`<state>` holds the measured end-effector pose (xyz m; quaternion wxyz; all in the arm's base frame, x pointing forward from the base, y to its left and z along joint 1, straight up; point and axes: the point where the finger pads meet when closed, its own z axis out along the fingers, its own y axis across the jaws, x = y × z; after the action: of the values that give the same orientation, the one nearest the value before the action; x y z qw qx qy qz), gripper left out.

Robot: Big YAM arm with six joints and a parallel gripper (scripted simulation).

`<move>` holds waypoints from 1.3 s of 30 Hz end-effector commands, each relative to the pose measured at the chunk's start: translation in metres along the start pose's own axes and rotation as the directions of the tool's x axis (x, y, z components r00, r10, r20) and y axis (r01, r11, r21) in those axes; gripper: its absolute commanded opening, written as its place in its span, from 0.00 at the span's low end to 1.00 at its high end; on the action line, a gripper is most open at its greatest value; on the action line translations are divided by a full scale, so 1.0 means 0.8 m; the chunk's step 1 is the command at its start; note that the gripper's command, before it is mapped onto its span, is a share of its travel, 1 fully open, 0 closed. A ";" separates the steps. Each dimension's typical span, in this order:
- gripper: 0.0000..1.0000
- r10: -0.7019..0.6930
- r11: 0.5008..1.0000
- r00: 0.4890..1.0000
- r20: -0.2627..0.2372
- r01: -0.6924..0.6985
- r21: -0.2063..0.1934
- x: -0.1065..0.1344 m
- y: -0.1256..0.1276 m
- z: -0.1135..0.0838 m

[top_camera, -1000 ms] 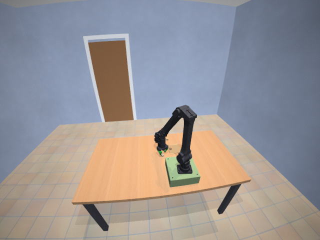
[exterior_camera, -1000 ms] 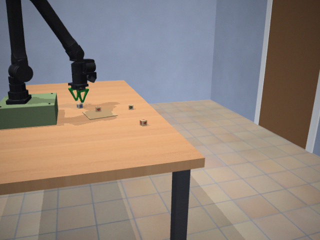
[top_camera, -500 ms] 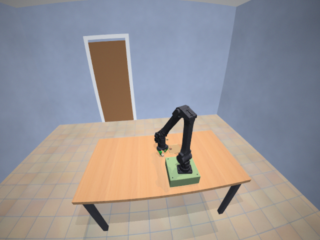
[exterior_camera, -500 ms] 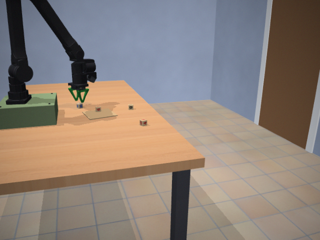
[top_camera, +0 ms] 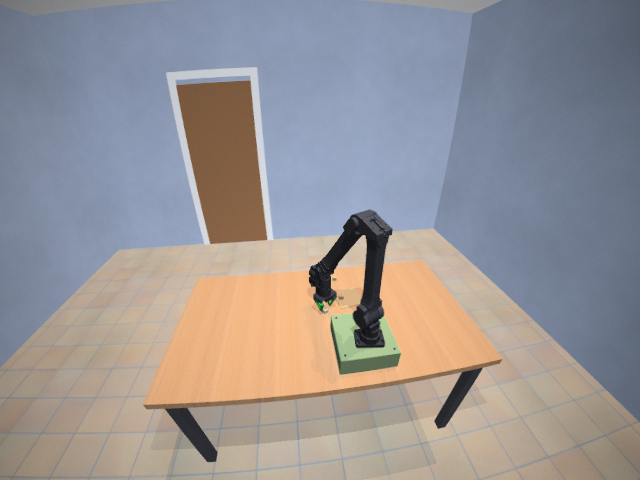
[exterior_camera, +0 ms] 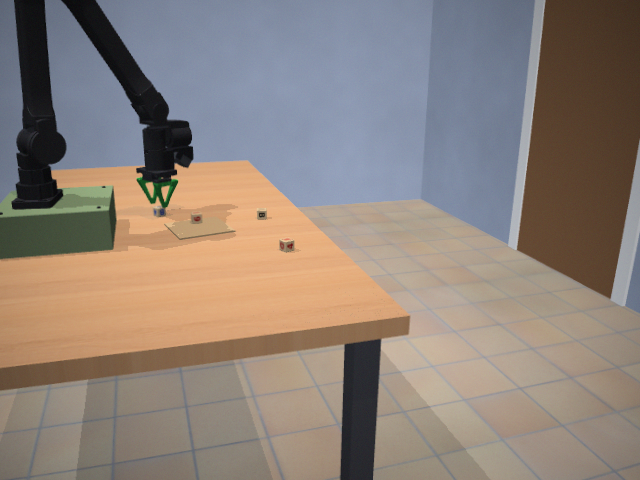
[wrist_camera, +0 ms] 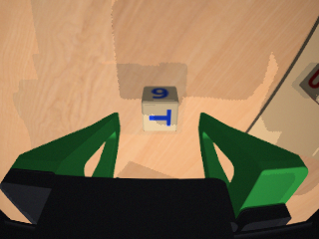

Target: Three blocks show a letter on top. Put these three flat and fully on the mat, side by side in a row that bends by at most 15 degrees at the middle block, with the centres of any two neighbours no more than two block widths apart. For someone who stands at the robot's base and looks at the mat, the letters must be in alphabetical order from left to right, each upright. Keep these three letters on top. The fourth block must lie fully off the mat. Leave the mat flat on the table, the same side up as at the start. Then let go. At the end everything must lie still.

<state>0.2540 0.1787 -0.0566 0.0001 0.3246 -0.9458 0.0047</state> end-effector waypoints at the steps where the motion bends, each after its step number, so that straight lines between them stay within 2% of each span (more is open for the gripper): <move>1: 0.58 0.001 1.000 1.000 0.013 -0.001 -0.003 -0.003 -0.004 0.007; 9: 0.58 0.001 1.000 1.000 0.013 -0.001 -0.003 -0.003 -0.004 0.022; 10: 0.58 0.001 1.000 1.000 0.030 -0.001 -0.002 -0.010 -0.004 0.019; 11: 0.58 0.001 1.000 1.000 0.015 -0.001 -0.002 -0.004 -0.004 0.026; 17: 0.58 0.001 1.000 1.000 0.013 -0.001 -0.003 -0.002 -0.004 0.036; 21: 0.58 0.001 1.000 0.999 0.037 -0.001 -0.001 -0.011 -0.005 0.028; 35: 0.58 0.001 1.000 0.999 0.038 -0.001 -0.001 -0.011 -0.005 0.028; 36: 0.39 0.001 1.000 0.999 0.038 -0.001 -0.001 -0.011 -0.005 0.028; 39: 0.39 0.002 1.000 0.999 0.038 -0.002 -0.001 -0.011 -0.004 0.028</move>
<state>0.2539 0.1783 -0.0840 -0.0004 0.3247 -0.9458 0.0045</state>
